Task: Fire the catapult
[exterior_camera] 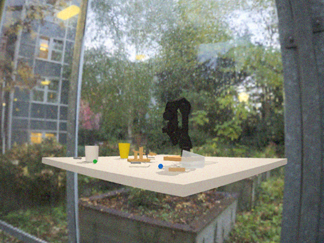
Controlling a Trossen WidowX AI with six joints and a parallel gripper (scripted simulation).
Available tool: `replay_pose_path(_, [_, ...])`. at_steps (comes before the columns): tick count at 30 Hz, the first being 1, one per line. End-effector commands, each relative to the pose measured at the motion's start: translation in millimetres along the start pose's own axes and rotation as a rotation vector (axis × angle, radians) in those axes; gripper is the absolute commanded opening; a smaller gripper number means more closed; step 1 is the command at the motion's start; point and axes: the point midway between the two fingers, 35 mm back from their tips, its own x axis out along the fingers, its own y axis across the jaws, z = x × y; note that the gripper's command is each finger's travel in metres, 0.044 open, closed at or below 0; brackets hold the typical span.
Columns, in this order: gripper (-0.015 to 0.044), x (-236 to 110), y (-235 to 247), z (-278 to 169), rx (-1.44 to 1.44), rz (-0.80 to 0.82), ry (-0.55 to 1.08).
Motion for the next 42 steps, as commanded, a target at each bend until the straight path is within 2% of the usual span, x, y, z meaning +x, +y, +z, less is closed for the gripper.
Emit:
replay_pose_path(1, [0.0000,-1.1,-12.2,15.2,0.032,0.008,0.024])
replay_pose_path(17, [0.0000,8.4,-74.8,55.9,0.150,0.023,0.121])
replay_pose_path(33, [0.0000,21.6,-143.6,78.7,0.256,0.089,0.226])
replay_pose_path(42, [0.0000,34.6,-145.5,82.2,0.260,0.093,0.230])
